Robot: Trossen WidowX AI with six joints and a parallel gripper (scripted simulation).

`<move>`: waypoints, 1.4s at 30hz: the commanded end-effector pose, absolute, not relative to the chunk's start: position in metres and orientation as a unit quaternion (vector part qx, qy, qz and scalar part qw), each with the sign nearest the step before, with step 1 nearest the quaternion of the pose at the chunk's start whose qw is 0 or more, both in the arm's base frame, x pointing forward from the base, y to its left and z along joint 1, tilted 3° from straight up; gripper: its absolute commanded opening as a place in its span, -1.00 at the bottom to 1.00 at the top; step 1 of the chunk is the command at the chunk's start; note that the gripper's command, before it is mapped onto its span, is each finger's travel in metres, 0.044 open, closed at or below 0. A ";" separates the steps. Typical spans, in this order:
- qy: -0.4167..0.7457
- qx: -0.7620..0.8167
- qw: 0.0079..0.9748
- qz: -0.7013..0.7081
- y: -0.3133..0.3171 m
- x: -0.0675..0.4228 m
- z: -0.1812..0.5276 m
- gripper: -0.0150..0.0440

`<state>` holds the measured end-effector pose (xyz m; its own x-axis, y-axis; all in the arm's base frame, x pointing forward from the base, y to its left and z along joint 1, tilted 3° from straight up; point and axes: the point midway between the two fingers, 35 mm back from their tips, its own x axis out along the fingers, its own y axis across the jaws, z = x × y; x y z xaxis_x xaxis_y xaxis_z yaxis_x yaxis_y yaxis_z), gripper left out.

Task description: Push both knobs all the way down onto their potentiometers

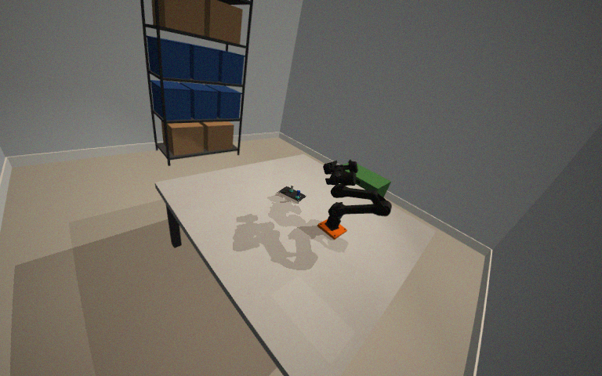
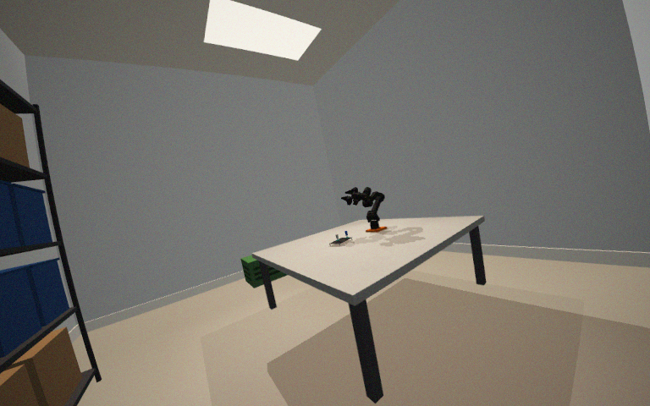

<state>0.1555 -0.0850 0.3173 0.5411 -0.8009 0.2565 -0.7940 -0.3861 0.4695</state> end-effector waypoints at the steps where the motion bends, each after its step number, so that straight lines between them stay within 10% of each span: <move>1: -0.478 0.832 0.281 -0.007 -0.085 0.156 0.318 0.78; 15: -0.419 0.768 0.480 -0.070 -0.059 0.204 0.339 -0.47; 42: -0.195 0.551 0.792 -0.175 -0.012 0.304 0.327 -0.49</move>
<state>0.2920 -0.0174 0.3316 0.8402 -0.5192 0.1562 -0.0130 0.2686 0.9632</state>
